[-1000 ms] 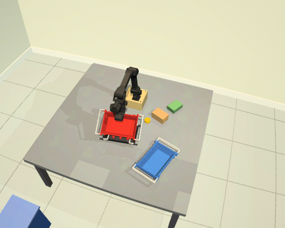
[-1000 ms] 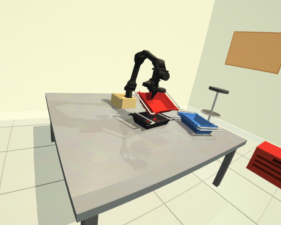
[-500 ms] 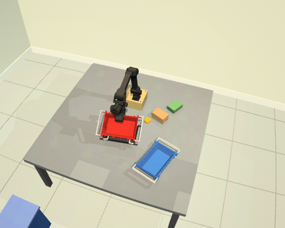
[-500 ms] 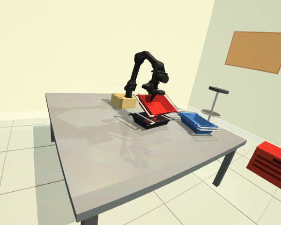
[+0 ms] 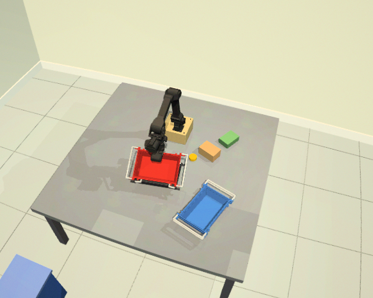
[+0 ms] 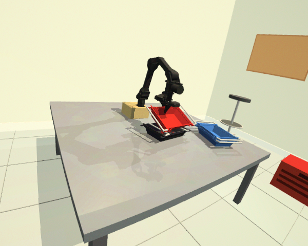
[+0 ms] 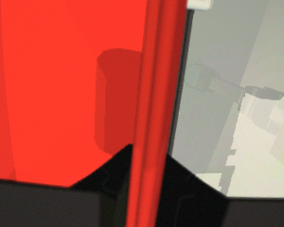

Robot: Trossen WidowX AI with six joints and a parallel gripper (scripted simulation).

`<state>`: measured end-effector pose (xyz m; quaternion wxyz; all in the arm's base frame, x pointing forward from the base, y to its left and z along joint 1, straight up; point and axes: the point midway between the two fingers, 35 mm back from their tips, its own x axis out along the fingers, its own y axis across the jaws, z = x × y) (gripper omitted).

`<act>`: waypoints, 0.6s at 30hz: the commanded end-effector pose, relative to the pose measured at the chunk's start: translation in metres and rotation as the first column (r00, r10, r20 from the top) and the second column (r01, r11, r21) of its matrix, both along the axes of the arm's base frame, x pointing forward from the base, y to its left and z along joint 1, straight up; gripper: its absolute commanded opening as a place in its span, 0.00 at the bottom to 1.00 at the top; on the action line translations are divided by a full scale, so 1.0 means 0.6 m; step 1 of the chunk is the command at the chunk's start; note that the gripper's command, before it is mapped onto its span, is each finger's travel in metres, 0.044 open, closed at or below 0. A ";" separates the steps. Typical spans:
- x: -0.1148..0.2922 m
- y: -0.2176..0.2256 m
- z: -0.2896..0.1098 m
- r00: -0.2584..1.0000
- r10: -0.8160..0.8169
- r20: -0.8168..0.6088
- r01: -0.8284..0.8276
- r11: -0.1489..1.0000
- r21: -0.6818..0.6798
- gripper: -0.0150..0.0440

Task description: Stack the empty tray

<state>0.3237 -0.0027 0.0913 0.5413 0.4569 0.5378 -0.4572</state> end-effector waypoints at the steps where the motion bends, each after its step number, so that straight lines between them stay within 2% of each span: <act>1: 0.003 0.000 0.000 1.000 -0.004 0.023 0.004 1.000 0.002 0.25; 18: -0.013 -0.002 -0.021 1.000 -0.004 0.022 0.004 1.000 0.002 0.25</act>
